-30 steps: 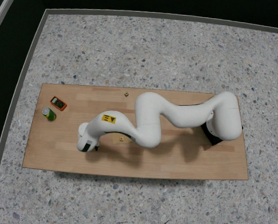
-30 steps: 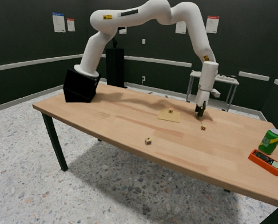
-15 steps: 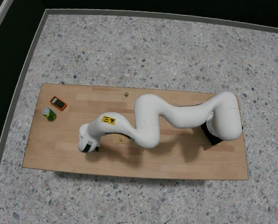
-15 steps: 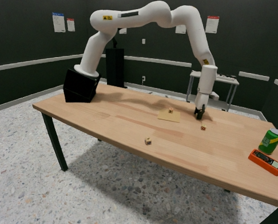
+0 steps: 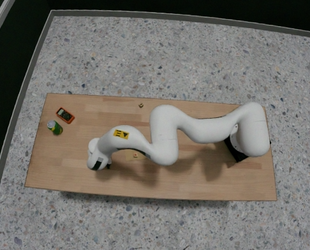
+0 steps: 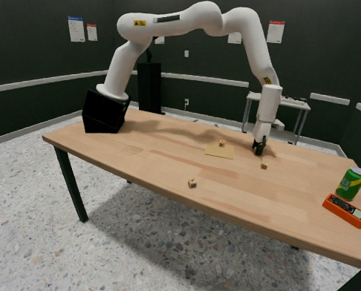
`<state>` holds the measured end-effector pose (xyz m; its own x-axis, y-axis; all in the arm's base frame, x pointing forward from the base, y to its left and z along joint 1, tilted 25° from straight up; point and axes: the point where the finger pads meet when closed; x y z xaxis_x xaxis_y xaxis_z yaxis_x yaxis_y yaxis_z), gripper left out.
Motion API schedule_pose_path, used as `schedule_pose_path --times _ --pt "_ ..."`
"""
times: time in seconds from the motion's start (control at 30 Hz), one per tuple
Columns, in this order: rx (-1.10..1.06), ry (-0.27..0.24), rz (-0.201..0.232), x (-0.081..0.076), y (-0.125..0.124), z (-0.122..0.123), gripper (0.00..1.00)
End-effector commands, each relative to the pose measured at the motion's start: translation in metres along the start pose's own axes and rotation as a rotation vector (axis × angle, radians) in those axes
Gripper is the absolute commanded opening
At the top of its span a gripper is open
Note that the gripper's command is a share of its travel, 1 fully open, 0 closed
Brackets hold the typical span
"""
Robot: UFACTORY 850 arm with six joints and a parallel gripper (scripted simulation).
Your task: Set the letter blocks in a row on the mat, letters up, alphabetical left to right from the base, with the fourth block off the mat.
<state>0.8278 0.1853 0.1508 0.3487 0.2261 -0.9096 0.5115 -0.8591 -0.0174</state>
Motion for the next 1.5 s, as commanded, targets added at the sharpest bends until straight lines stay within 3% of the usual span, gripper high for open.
schedule_pose_path --times 0.0,0.7,0.73,1.27,1.3,1.47 --pt "0.0 0.002 0.001 -0.0011 0.0004 -0.0011 0.64" --pt "0.0 0.002 0.001 -0.0011 0.0004 -0.0011 0.64" --pt "0.0 0.002 0.001 -0.0011 0.0004 -0.0011 0.43" --pt "0.0 0.002 0.001 -0.0011 0.0004 -0.0011 0.43" --pt "0.0 0.002 0.001 -0.0011 0.0004 -0.0011 0.23" --pt "0.0 0.002 0.001 -0.0011 0.0004 -0.0011 0.23"
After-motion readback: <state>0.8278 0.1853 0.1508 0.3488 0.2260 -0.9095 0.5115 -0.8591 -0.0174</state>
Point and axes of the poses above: the point where the finger pads meet when closed, its own x axis out along the fingers, its own y axis across the jaws, z = x × y, and after that the axes turned 6 degrees about -x, right-handed
